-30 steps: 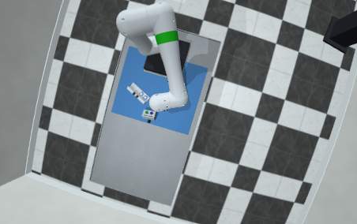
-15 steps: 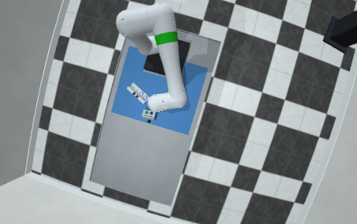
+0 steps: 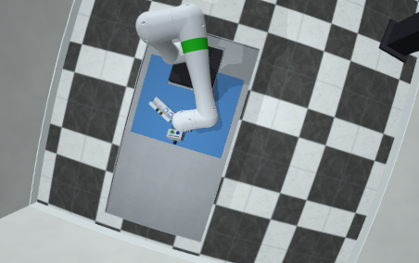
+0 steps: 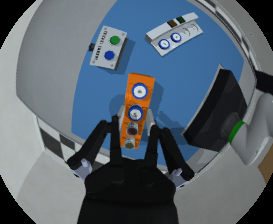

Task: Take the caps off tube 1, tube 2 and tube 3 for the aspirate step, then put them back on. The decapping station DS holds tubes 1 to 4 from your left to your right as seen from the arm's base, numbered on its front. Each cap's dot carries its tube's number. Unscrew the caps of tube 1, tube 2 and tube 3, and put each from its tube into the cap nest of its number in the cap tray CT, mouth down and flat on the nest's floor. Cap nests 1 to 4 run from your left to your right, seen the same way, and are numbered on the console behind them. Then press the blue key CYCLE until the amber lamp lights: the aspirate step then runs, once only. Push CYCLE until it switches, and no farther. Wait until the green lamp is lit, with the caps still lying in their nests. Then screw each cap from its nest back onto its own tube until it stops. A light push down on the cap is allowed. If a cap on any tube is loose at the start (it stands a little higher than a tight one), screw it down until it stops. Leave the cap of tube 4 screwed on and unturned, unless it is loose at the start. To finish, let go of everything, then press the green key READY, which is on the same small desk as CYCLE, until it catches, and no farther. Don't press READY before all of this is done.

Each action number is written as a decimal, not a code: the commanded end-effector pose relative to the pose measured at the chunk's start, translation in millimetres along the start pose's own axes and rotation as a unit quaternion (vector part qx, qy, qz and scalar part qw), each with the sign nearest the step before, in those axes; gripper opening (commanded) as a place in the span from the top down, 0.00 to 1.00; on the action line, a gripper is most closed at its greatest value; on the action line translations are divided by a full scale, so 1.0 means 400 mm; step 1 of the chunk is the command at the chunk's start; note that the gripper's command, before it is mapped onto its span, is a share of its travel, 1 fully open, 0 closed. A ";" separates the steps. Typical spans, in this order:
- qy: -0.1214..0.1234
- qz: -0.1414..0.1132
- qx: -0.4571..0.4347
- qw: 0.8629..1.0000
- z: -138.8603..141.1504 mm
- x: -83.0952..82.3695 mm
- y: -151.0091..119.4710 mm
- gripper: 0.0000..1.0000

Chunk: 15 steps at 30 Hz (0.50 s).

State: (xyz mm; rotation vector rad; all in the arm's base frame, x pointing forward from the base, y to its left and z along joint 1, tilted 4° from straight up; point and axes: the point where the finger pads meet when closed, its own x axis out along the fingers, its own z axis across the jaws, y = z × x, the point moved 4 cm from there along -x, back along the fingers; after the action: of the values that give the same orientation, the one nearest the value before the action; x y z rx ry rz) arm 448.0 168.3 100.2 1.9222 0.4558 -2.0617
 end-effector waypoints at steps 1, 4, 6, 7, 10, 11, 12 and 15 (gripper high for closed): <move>0.002 0.010 0.091 0.996 0.000 0.000 -0.002 0.65; 0.002 0.010 0.150 0.989 0.000 0.000 -0.002 0.65; 0.002 0.010 0.150 0.989 0.000 0.000 -0.002 0.65; 0.002 0.010 0.150 0.989 0.000 0.000 -0.002 0.65; 0.002 0.010 0.150 0.989 0.000 0.000 -0.002 0.65; 0.002 0.010 0.150 0.989 0.000 0.000 -0.002 1.00; 0.002 0.010 0.150 0.989 0.000 0.000 -0.002 1.00; 0.002 0.010 0.150 0.989 0.000 0.000 -0.002 1.00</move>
State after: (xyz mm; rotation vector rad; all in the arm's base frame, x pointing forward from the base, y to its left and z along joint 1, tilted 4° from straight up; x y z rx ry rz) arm 447.6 169.0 100.3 2.0835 0.1290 -2.2179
